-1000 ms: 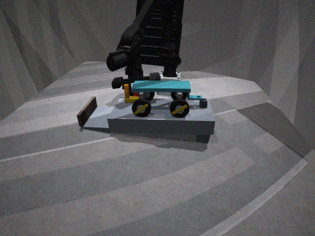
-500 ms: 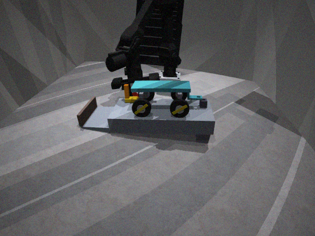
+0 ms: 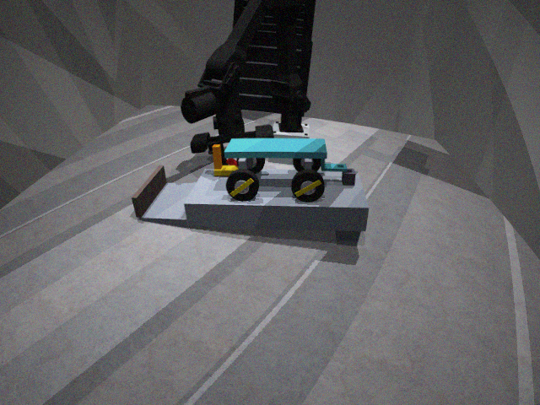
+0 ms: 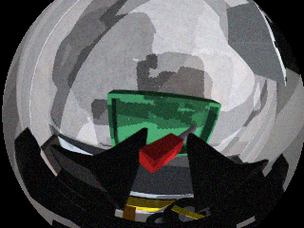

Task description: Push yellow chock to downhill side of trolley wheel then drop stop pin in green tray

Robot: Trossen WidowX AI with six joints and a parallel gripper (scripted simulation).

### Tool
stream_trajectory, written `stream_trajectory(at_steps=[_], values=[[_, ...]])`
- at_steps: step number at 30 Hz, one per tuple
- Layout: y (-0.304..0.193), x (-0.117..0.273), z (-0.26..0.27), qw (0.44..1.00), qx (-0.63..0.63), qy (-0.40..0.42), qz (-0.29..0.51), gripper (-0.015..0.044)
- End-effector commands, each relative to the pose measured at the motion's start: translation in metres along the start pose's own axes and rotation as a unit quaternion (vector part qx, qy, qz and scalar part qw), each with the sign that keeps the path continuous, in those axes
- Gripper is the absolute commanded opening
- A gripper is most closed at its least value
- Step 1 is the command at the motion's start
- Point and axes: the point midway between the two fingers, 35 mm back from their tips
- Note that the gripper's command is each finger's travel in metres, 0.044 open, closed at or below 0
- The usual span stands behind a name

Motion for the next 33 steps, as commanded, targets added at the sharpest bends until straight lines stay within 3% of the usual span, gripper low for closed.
stream_trajectory(at_steps=[1,32,33], values=[[-0.0007,0.0005,0.0034,1.000,0.001,0.007,0.001,0.0190],[-0.0007,0.0004,0.0035,1.000,0.001,0.007,0.001,0.0190],[0.0000,0.0000,0.0001,1.000,0.000,0.000,0.000,0.0216]])
Point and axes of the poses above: the point midway between the two fingers, 35 mm back from their tips, its own x axis back along the fingers, its own z axis across the jaws, y = z × x, and after that the axes turned 9 degrees about x, right-handed
